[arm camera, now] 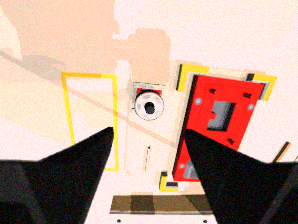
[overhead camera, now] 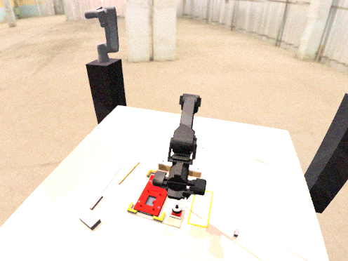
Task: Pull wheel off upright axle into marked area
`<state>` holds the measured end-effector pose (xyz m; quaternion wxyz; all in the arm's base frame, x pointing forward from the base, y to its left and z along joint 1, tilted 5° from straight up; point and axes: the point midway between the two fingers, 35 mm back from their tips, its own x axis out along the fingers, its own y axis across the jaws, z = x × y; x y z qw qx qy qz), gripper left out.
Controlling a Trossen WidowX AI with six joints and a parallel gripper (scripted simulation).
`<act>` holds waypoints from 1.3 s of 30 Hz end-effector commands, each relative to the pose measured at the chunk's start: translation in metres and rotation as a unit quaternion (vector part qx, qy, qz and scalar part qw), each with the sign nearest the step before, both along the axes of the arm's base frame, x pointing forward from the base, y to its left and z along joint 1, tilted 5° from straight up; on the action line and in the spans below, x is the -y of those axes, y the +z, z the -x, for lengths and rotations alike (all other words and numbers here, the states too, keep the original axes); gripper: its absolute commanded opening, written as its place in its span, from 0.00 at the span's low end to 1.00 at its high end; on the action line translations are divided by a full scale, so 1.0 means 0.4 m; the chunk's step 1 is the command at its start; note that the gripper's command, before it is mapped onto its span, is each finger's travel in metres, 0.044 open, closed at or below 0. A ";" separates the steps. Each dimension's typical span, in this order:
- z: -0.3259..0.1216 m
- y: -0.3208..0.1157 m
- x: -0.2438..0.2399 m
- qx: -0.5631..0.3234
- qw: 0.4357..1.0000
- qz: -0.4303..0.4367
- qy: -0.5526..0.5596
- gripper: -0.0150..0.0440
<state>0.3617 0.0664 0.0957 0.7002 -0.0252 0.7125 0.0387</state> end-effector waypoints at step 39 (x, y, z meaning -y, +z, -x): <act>0.001 -0.185 0.004 -0.019 1.000 -0.001 -0.007 0.52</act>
